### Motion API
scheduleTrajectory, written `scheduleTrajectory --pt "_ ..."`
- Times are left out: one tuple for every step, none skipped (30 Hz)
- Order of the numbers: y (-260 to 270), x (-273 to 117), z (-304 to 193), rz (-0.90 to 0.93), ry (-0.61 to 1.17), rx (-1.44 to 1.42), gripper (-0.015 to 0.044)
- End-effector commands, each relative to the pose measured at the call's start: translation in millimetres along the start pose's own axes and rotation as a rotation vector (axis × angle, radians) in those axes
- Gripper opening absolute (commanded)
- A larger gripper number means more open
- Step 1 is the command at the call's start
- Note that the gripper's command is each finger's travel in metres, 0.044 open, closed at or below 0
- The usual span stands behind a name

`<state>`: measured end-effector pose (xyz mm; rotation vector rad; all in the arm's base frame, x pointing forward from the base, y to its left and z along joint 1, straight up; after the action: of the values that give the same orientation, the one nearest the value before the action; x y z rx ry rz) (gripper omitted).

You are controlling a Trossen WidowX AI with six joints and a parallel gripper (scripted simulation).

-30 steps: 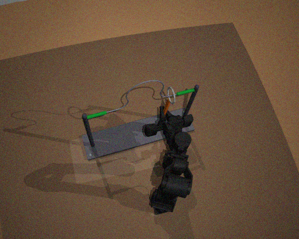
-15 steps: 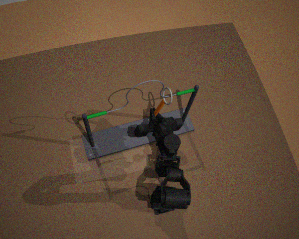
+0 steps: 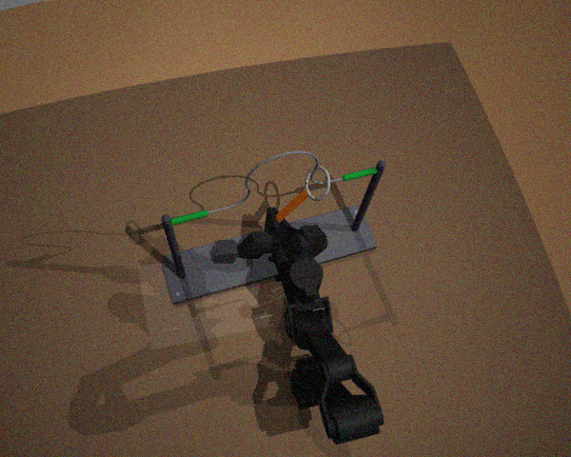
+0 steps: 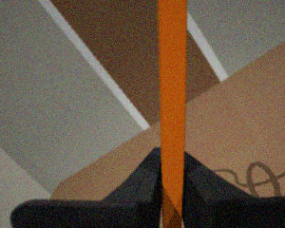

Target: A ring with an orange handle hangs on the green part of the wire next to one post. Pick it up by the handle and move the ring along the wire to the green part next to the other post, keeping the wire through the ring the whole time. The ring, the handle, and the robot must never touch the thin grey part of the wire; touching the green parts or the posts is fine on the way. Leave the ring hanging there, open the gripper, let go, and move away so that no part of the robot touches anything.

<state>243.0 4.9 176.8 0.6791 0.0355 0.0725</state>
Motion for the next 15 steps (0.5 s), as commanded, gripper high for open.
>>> scheduleTrajectory --pt "13.2 -1.8 4.7 0.01 -0.005 0.062 -0.015" --pt "15.9 -2.9 5.4 0.01 0.004 0.077 -0.015" --pt "18.2 -4.0 6.1 0.01 0.012 0.091 -0.015" --pt "20.6 -5.0 6.8 0.01 0.021 0.105 -0.015" --pt "23.1 -6.2 7.7 0.01 0.031 0.119 -0.015" --pt "25.7 -7.5 8.7 0.011 0.041 0.135 -0.015" --pt "28.4 -8.8 9.9 0.012 0.053 0.152 -0.015" --pt "31.2 -10.3 11.1 0.013 0.064 0.168 -0.015" --pt "34.2 -11.9 12.5 0.013 0.077 0.187 -0.015" --pt "36.8 -13.5 13.7 0.014 0.088 0.203 -0.015" --pt "39.6 -15.3 15.2 0.015 0.101 0.221 -0.015" --pt "41.9 -16.9 16.4 0.015 0.111 0.235 -0.015" --pt "44.3 -18.3 17.7 0.016 0.122 0.251 -0.015" --pt "46.9 -19.9 19.3 0.018 0.135 0.268 -0.015" --pt "49.2 -21.8 21.4 0.02 0.151 0.284 -0.015"
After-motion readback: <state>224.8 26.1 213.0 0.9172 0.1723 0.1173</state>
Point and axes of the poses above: the point midway between the two fingers, 35 mm back from their tips, its own x axis out along the fingers, its own y axis across the jaws, z = x × y, the point moved 7 cm from there along -x, back along the fingers, and after that the axes turned 5 degrees about x, right-handed, at the moved point
